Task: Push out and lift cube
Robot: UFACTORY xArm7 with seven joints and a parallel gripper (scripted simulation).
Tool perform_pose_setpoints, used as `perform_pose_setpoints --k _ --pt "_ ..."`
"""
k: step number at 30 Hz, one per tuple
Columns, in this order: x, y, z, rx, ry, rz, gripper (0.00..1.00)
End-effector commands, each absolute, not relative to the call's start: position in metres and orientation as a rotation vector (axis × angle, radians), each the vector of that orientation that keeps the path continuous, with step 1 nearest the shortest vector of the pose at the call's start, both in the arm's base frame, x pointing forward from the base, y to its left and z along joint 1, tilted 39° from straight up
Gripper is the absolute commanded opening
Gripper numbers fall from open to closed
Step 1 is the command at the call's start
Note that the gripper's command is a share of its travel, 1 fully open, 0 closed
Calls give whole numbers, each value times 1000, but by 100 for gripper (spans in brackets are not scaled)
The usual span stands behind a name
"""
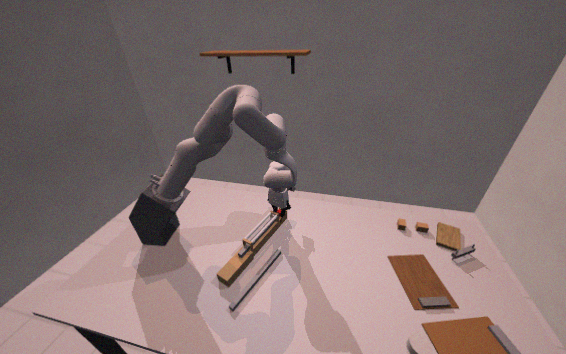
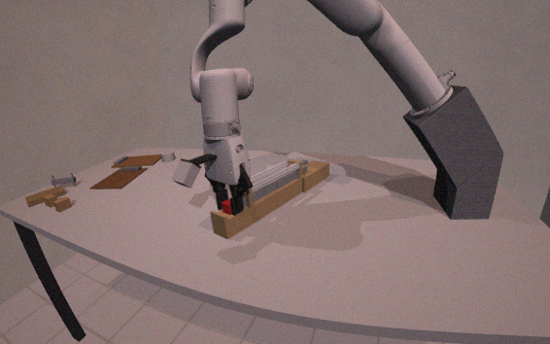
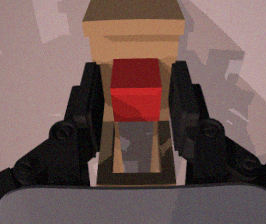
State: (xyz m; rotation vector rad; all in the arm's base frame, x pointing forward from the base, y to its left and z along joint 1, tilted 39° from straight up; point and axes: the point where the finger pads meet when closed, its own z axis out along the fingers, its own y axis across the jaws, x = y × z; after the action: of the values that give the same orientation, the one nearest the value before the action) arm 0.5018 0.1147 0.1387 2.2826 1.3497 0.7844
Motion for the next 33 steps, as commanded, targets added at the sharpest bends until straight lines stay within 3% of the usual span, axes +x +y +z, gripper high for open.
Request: perform_pose_setpoints --k 1,4,5,33 --pt "502 115 140 2281 1350 787 43" --pt "502 115 140 2281 1350 787 43" --pt "502 115 140 2281 1350 787 0" --pt "502 115 140 2281 1350 787 0"
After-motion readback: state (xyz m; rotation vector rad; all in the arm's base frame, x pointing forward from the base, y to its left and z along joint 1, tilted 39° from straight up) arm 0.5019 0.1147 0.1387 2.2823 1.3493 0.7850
